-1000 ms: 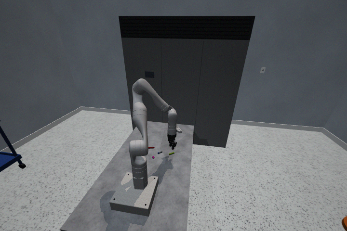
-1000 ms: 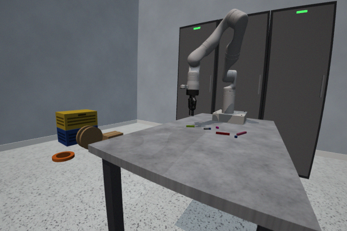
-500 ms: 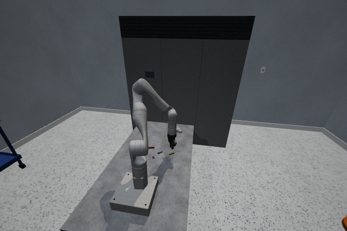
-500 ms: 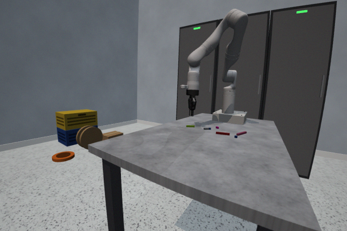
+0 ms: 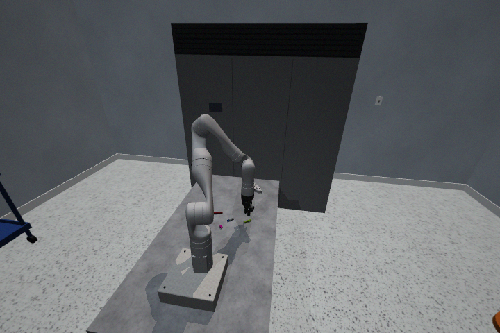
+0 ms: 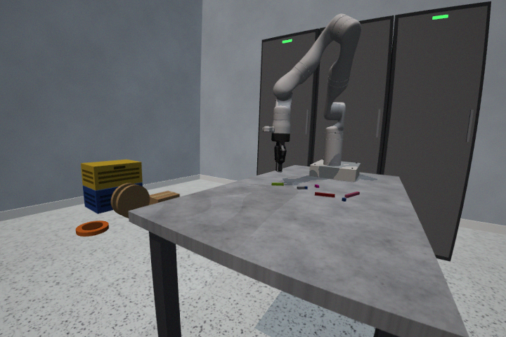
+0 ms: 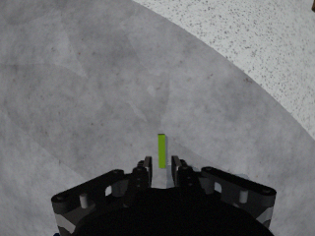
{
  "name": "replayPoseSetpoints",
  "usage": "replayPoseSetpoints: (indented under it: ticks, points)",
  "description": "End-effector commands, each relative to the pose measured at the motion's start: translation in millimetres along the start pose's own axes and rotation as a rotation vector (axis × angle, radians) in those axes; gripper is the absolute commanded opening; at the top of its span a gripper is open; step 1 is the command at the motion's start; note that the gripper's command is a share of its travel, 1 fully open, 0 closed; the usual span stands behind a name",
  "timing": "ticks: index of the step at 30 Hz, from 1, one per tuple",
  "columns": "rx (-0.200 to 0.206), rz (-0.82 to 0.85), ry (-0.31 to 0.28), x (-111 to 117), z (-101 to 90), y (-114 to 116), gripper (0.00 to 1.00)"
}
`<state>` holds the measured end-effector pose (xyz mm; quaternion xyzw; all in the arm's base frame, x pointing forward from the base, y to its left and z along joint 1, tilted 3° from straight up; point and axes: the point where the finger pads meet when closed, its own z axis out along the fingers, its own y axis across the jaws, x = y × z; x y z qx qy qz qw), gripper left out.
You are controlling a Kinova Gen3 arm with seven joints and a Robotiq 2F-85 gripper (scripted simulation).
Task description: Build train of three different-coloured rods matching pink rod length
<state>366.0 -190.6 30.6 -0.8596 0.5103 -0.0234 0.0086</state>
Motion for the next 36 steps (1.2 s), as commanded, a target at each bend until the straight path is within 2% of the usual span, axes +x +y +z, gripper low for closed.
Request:
replayPoseSetpoints:
  ticks: [1, 19, 36]
  points:
    - [-0.004, 0.003, -0.001, 0, 4.2, 2, 0.24]
    - [-0.004, 0.003, -0.001, 1, 29.2, 1, 0.24]
    - [-0.004, 0.003, -0.001, 2, 41.0, 1, 0.24]
